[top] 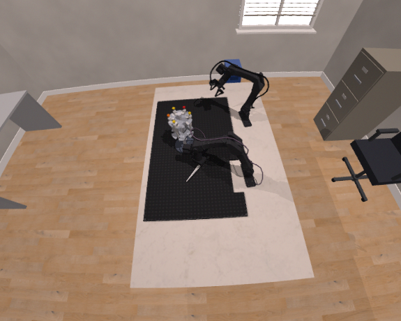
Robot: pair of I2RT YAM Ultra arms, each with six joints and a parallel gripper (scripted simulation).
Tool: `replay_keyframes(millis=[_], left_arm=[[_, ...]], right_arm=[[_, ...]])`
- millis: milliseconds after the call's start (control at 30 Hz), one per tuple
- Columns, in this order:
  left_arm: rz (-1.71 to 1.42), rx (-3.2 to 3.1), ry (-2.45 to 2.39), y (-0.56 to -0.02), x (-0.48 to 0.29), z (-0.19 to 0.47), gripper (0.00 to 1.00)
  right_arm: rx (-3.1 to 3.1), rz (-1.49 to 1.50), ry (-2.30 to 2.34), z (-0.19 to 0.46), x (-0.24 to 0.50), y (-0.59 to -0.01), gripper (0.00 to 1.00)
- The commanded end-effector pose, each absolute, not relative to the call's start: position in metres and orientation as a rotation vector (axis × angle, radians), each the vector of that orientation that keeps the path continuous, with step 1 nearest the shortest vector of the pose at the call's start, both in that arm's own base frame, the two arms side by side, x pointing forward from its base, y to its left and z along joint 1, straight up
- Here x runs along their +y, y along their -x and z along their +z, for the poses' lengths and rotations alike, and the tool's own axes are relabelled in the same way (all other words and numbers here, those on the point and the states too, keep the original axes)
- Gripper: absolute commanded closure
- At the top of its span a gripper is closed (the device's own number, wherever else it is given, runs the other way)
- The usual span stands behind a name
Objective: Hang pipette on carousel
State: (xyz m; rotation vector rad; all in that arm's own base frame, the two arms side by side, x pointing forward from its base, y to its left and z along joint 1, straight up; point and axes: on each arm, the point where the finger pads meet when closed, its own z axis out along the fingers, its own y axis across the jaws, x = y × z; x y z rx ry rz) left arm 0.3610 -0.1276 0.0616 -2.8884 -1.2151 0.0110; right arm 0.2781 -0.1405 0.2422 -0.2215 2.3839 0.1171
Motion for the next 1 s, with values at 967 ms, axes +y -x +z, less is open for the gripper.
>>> replay_keyframes(millis=[967], left_arm=[[-0.014,-1.220,2.904,-0.367,-0.130,0.069,0.46]], right_arm=[[2.339,0.088,0.238,0.253,-0.144,-0.282,0.00]])
